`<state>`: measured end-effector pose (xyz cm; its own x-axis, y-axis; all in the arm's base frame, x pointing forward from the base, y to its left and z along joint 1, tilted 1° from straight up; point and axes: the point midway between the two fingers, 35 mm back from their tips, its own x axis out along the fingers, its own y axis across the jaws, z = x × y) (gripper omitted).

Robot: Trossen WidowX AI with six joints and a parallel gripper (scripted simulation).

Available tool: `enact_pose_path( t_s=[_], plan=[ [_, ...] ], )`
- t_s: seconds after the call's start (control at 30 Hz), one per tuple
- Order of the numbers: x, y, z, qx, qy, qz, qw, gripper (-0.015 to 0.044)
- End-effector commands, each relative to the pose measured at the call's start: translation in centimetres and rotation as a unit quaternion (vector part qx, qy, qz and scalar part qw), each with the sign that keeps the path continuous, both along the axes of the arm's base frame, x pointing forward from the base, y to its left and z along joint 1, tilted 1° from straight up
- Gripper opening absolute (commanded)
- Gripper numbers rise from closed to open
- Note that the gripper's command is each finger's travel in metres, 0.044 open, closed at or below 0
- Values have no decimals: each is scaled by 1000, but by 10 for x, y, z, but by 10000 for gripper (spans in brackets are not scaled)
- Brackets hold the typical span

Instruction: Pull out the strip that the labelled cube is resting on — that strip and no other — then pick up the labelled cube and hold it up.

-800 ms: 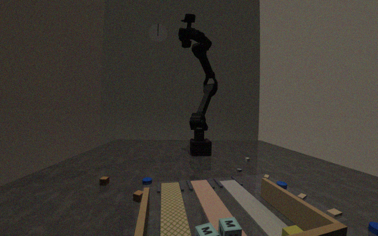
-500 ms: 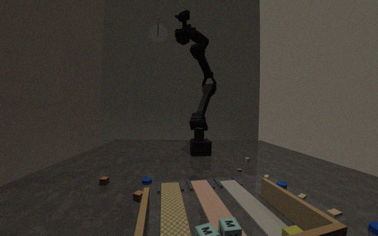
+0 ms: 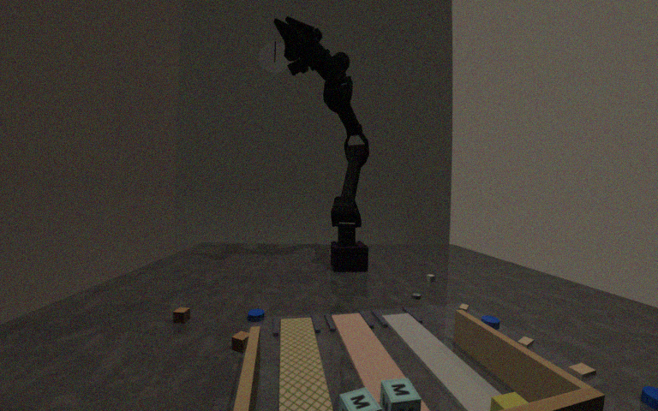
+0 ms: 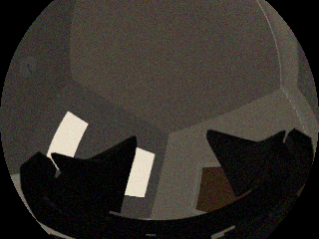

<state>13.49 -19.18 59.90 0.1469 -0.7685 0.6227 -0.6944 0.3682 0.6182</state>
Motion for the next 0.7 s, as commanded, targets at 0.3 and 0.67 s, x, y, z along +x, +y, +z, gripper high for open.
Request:
enact_pose_path(
  t_s=[0.3, 0.67],
  plan=[
    [141, 4, -158, -60, 501, 5, 863, 400],
    [192, 56, -309, -229, 758, 69, 607, 400]
  ],
)
